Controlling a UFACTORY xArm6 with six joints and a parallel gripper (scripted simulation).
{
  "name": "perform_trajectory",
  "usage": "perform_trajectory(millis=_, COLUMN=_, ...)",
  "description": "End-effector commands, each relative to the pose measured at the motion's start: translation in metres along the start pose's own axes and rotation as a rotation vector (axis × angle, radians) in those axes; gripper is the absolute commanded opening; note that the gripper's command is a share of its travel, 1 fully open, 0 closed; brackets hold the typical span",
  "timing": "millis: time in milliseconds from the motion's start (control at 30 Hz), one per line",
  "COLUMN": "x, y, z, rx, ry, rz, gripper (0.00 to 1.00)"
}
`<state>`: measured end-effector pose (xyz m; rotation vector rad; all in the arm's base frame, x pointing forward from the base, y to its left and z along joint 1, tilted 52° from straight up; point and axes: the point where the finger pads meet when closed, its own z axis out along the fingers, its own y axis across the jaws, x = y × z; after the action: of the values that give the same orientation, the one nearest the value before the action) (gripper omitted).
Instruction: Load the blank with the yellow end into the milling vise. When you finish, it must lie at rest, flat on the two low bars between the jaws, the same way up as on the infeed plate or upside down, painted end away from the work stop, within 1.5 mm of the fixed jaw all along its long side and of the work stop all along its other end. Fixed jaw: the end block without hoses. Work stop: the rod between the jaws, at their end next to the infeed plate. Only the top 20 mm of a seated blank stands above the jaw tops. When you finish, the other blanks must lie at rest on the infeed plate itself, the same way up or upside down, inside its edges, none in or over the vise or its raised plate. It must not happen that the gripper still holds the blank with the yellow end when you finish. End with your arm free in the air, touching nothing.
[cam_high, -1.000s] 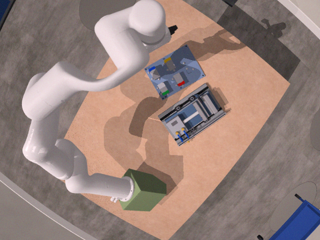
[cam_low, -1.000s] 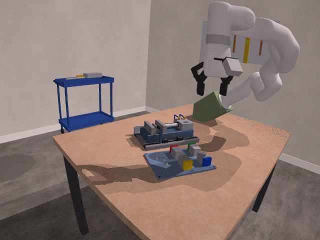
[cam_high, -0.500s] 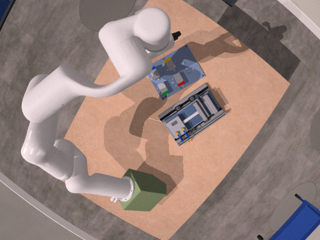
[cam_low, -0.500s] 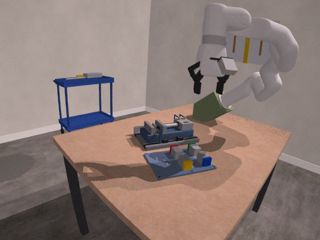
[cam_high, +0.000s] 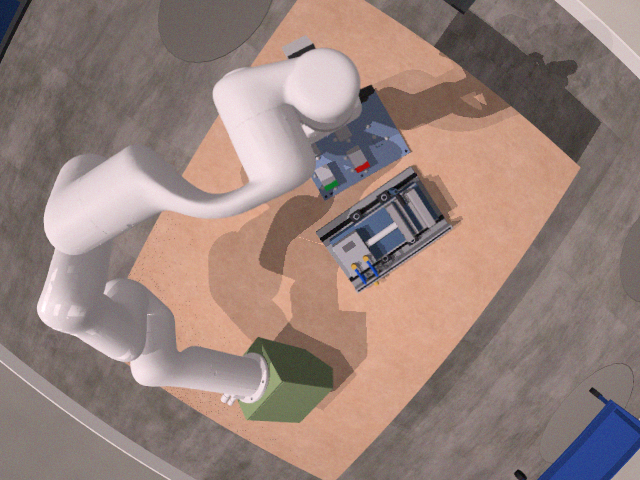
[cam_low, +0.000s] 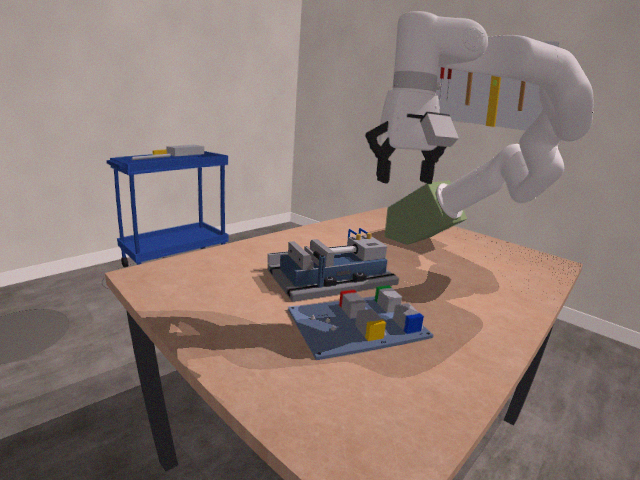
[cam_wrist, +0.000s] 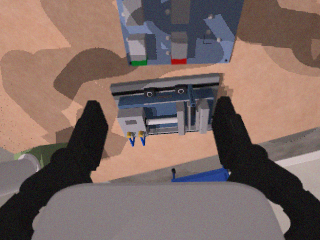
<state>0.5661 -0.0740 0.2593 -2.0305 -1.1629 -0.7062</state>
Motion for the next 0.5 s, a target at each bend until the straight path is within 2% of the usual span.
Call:
perform_trajectory(millis=0, x=-0.022, y=0.000, z=-0.001, rx=-0.004, ry=0.001, rz=0.002, gripper=1.00)
perform_trajectory(millis=133, x=-0.046, y=-0.001, z=-0.001, rx=-0.004, ry=0.001, rz=0.002, gripper=1.00)
perform_trajectory(millis=467, x=-0.049, y=-0.001, z=-0.001, rx=-0.004, ry=0.001, rz=0.002, gripper=1.00)
